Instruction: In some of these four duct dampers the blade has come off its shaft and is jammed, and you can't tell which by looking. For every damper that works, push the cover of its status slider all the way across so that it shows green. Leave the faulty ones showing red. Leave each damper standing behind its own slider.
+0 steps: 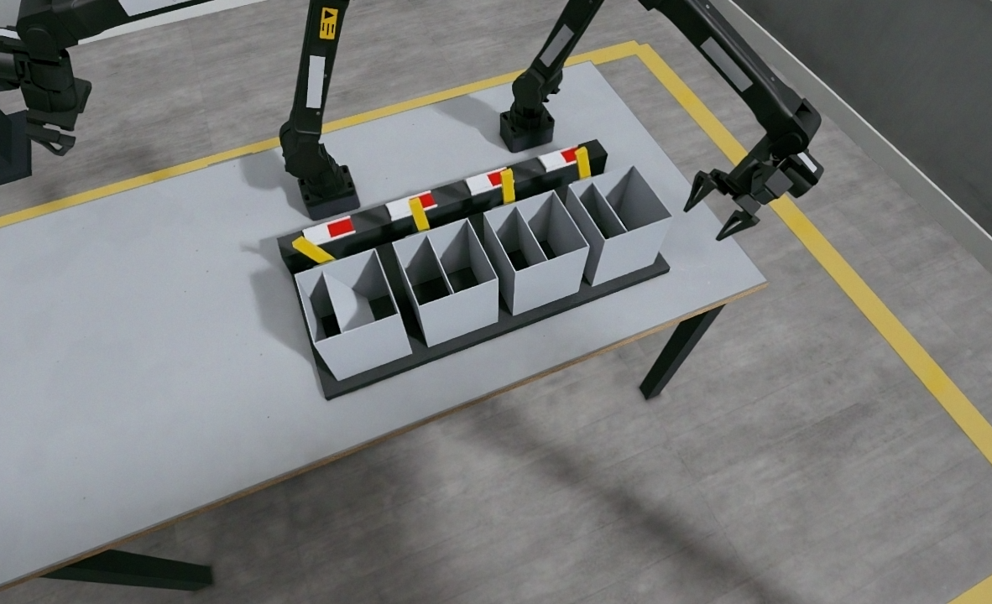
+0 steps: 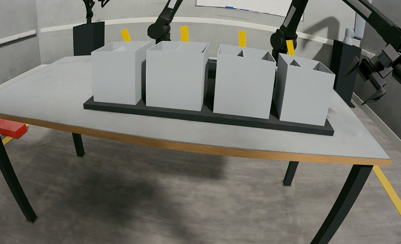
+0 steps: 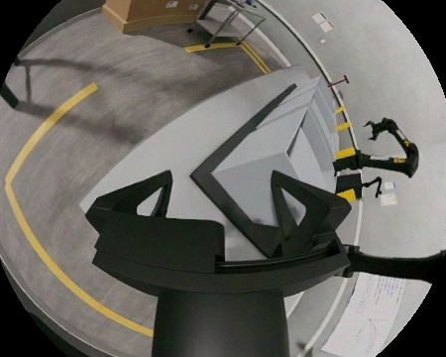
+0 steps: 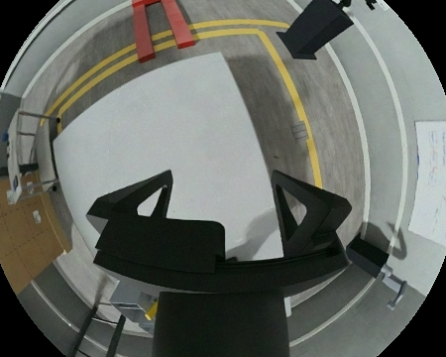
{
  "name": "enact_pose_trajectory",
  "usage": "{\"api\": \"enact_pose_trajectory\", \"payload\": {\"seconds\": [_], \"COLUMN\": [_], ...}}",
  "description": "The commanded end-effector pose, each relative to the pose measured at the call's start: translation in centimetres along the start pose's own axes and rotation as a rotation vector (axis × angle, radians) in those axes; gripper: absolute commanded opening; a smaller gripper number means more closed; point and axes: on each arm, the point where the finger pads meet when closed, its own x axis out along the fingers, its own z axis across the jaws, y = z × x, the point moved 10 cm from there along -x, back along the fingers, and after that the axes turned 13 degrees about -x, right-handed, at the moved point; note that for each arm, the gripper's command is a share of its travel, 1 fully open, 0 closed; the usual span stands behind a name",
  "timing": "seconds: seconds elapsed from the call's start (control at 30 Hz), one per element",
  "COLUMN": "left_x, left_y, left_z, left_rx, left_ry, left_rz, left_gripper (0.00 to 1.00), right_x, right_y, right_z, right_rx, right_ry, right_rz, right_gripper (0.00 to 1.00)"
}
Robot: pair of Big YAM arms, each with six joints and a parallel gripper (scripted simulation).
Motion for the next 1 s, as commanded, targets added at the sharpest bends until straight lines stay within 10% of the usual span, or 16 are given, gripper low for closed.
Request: {"api": "enact_pose_trajectory", "payload": {"seconds": [0.0,0.7,0.97], "left_x": [-0.5,-0.9,-6.1], "left_y": [-0.5,-0.3,1.5], "left_z": [-0.4,-0.3,0.3], "left_rx": [0.012,0.009,-0.041], "left_ry": [-0.007,-0.021,-0.198], "left_rz": [-0.007,-0.010,-0.063], "left_gripper": [1.00,1.00,1.00], "right_x": [-0.4,-1.8,-3.6], "right_y": [-0.4,-1.8,-2.2], "right_z": [-0.1,0.5,7.1], "right_rx": [0.006,-0.021,-0.215], "right_ry": [0.002,-0.013,-0.118], "right_rz": [-0.016,-0.044,-0.045], "right_gripper": [1.00,1.00,1.00]}}
